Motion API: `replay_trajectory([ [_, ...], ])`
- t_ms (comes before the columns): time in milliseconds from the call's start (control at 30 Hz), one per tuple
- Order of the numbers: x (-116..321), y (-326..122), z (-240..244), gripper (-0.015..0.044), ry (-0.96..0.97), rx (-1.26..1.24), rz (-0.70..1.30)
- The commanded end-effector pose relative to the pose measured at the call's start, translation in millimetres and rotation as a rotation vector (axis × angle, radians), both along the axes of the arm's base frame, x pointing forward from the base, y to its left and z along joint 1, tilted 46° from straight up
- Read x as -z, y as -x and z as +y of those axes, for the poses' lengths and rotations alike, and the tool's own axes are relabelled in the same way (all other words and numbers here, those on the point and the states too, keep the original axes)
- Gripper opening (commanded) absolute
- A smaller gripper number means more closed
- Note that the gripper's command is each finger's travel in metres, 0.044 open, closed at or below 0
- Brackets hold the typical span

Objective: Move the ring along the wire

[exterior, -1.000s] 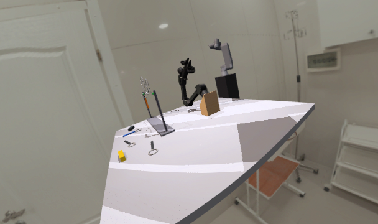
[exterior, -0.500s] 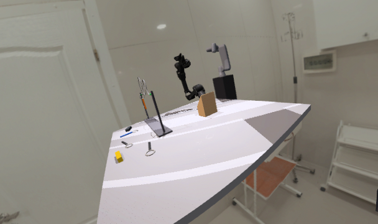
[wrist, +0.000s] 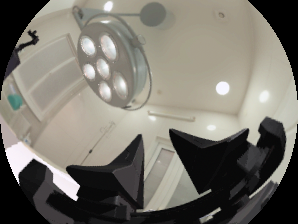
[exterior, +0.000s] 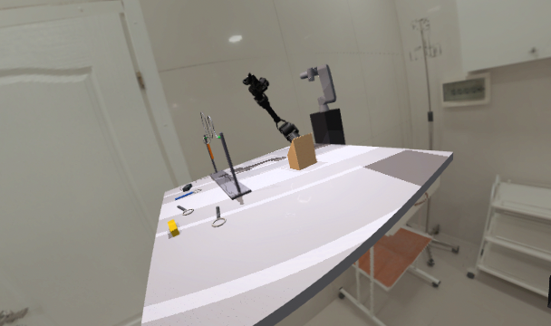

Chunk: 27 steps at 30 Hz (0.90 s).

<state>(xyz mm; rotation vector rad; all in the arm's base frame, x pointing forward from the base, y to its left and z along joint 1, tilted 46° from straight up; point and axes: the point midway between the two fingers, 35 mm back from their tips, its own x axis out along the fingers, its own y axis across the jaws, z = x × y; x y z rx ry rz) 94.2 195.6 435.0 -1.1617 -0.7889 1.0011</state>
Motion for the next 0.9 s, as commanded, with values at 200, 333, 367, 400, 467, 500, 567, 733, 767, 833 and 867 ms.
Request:
replay_trajectory([
  [200, -21, -70, -6, 0.0160, -0.075, 0.195, 0.071],
  [333, -26, -98, -16, 0.0160, -0.104, 0.272, 0.093],
  [367, -28, -106, -19, 0.0160, -0.111, 0.291, 0.098],
  [400, -29, -113, -23, 0.0160, -0.119, 0.310, 0.103],
  [467, -31, -127, -30, 0.0160, -0.134, 0.347, 0.113],
  [500, -32, -134, -34, 0.0160, -0.142, 0.366, 0.117],
  [567, -35, -148, -44, 0.0160, -0.157, 0.404, 0.125],
  [733, -39, -181, -72, 0.0160, -0.197, 0.497, 0.144],
  [767, -40, -188, -79, 0.0160, -0.205, 0.516, 0.147],
  [833, -41, -200, -92, 0.0160, -0.220, 0.552, 0.152],
  [867, -42, -206, -100, 0.0160, -0.228, 0.570, 0.154],
])
